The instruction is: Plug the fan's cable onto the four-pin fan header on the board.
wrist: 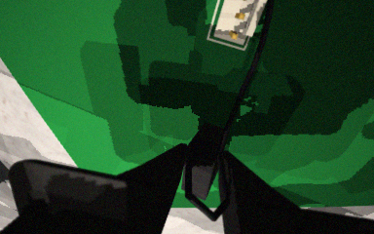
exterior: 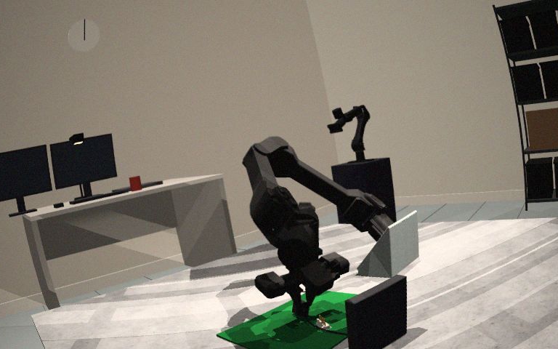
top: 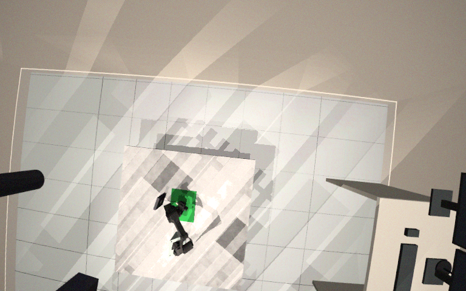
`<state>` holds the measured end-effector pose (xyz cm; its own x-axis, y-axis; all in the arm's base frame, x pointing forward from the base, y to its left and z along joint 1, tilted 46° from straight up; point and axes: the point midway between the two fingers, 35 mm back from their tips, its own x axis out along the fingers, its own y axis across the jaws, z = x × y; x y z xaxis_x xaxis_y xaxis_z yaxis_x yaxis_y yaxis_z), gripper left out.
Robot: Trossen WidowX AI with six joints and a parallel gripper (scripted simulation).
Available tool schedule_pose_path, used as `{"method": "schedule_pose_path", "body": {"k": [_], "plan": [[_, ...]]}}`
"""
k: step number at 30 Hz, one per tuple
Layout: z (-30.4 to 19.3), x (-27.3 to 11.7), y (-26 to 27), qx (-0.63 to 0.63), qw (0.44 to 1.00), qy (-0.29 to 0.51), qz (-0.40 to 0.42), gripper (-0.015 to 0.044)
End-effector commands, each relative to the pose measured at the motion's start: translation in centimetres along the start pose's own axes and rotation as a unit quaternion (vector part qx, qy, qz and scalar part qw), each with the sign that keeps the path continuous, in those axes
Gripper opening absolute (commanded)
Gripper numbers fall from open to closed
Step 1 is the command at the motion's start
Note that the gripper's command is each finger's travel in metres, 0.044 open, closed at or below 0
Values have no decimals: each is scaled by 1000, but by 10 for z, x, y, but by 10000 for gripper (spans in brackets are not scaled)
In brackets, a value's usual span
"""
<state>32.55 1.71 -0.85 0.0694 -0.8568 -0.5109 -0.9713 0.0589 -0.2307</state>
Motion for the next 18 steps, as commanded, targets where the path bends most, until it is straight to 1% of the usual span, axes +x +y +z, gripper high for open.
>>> {"method": "schedule_pose_path", "body": {"k": [1, 18], "plan": [[-1, -9, -1, 2, 1000, -3, 0, 0], [-12, -60, -2, -1, 1000, -4, 1, 0]]}}
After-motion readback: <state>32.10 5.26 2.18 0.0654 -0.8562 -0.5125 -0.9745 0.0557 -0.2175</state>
